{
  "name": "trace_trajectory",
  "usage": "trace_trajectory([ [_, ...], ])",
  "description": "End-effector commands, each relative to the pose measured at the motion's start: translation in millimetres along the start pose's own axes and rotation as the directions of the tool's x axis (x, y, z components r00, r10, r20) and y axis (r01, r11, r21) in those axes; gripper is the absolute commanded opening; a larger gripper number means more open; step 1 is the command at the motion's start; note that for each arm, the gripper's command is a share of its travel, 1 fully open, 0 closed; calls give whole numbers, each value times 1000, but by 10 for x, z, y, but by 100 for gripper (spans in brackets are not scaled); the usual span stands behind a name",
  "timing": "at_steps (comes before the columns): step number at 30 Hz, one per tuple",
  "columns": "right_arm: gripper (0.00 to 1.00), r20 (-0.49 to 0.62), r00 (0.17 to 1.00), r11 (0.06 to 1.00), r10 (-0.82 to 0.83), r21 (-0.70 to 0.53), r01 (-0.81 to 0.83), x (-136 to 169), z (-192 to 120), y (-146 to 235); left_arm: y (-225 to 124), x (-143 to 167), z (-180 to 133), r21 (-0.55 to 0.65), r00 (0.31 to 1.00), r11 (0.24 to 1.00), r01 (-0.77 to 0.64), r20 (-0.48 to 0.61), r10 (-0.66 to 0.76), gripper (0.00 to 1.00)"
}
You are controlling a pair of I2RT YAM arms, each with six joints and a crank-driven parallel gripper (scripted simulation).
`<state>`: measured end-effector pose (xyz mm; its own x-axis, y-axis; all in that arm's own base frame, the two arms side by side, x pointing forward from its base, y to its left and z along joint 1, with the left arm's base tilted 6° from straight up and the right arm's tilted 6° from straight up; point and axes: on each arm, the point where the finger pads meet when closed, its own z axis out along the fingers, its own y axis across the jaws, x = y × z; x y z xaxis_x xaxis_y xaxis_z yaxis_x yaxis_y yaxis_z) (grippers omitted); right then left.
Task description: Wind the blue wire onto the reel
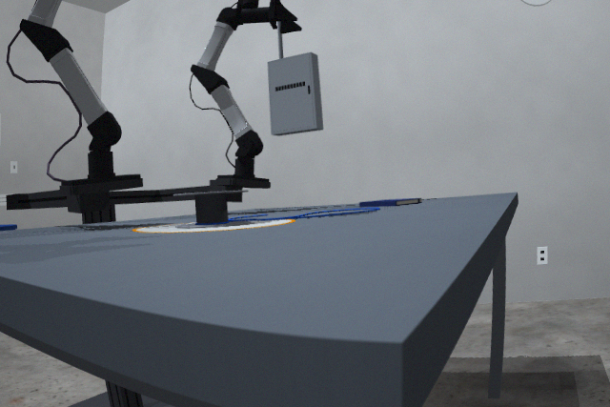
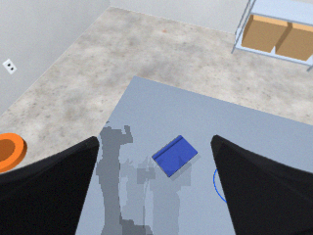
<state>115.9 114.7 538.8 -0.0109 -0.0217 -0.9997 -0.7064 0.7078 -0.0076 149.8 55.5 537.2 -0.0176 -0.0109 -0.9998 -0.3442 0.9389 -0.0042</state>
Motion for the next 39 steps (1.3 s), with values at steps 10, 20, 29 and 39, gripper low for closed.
trace_trajectory([
  [10, 100, 23, 1000, 947, 8, 321, -15, -46, -119, -506, 764, -68, -199, -482, 1000, 876, 6, 20, 4, 100],
  [20, 100, 23, 1000, 825, 8, 565, -19, -39, -314, -896, 1284, -61, -656, -807, 1000, 590, 14, 20, 4, 100],
  [29, 100, 23, 1000, 750, 8, 661, -21, -35, -434, -1050, 1443, -57, -926, -907, 1000, 421, 17, 20, 4, 100],
  [39, 100, 23, 1000, 708, 8, 705, -22, -33, -500, -1121, 1501, -54, -1068, -943, 1000, 332, 18, 20, 4, 100],
])
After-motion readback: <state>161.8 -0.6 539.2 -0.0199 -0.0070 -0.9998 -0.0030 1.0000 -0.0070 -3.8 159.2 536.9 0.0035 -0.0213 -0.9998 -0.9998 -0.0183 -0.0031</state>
